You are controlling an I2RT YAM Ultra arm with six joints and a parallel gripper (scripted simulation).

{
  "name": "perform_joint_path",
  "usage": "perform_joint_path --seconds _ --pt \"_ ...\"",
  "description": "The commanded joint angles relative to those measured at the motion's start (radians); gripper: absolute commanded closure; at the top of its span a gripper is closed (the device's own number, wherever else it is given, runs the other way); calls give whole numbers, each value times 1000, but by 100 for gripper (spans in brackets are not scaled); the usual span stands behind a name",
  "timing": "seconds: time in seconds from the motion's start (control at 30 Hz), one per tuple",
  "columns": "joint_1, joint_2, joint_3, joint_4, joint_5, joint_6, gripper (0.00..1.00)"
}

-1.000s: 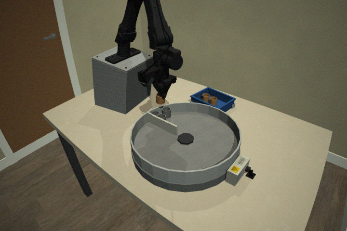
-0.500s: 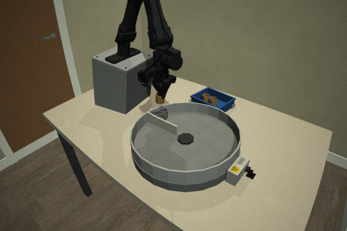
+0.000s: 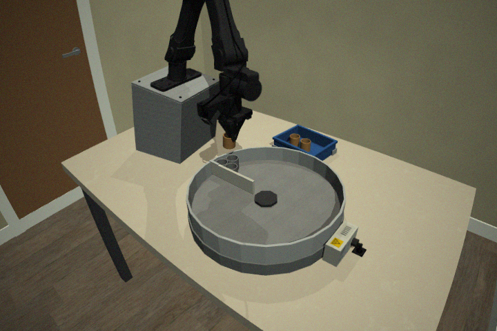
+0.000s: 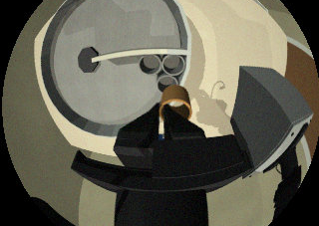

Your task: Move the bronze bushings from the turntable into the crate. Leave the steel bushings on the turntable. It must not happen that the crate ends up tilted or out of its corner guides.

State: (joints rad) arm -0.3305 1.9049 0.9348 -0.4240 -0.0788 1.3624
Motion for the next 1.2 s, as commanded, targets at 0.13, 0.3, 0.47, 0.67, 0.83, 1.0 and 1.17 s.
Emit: perform_joint_path --seconds 0.13,0.3,0.47,0.67,0.83,1.0,1.17 --pt "-13 -5 33 -17 5 -6 100" --pt "14 0 35 -18 10 13 100" --pt "42 -1 43 -21 15 40 100" --pt "83 -5 60 -29 22 81 100" --pt "161 31 95 -43 36 156 100" --pt "267 62 163 -71 53 257 100" --pt "364 106 251 -107 71 351 100"
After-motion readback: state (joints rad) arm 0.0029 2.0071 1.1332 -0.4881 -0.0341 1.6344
